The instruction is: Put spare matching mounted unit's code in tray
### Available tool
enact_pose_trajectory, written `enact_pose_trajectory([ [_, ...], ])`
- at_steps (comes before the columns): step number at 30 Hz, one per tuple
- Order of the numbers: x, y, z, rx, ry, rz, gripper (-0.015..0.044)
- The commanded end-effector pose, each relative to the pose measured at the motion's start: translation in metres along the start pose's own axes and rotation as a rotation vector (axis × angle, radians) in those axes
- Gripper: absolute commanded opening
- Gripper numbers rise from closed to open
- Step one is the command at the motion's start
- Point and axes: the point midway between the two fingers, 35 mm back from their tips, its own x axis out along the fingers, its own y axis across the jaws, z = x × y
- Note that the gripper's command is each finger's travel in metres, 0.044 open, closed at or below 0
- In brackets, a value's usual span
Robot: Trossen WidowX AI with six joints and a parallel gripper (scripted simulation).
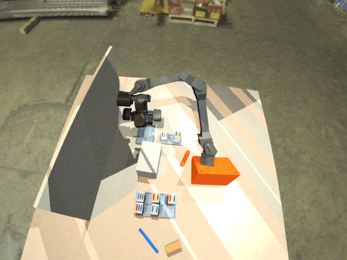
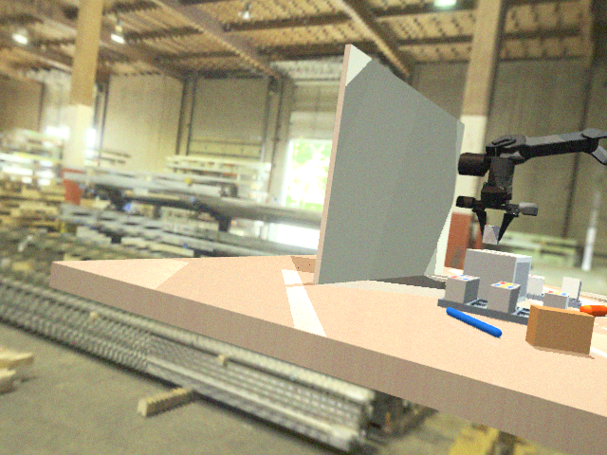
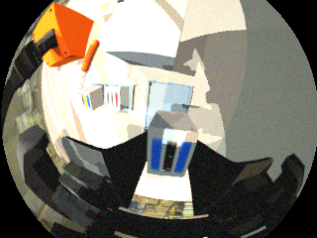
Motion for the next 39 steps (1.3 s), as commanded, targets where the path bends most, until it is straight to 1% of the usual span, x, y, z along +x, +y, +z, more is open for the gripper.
enact_pose_trajectory([
  [1, 0.004, 0.000, 0.001, -0.006, -0.002, -0.001, 0.0000],
  [39, 0.038, -0.001, 0.001, -0.005, -0.001, -0.002, 0.0000],
])
